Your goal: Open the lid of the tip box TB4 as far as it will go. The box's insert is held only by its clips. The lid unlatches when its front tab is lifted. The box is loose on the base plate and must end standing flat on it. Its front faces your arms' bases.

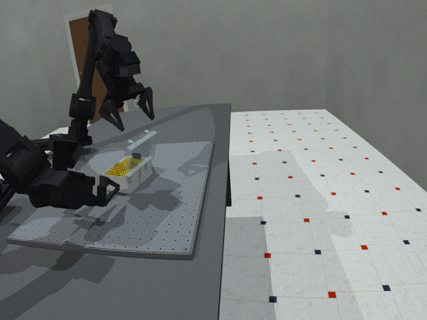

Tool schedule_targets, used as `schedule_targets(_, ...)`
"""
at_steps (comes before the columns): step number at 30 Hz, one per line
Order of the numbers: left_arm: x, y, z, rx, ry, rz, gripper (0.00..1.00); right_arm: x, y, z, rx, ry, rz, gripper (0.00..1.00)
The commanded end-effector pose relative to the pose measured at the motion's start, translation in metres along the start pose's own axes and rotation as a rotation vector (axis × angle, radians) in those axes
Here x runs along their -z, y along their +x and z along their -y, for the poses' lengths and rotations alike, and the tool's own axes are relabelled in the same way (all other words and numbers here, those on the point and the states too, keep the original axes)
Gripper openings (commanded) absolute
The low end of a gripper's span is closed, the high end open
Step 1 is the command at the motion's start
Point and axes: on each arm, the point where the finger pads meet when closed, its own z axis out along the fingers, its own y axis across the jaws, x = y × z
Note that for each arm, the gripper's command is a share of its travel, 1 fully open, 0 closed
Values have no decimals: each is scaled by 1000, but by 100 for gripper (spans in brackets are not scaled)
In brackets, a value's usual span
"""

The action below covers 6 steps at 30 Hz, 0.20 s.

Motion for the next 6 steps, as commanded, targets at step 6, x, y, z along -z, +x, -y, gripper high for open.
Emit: schedule_targets(6, 8, -18, -1, 6, 4, 39, 100, -4, -4, 2, 21, -15, 6, 100)
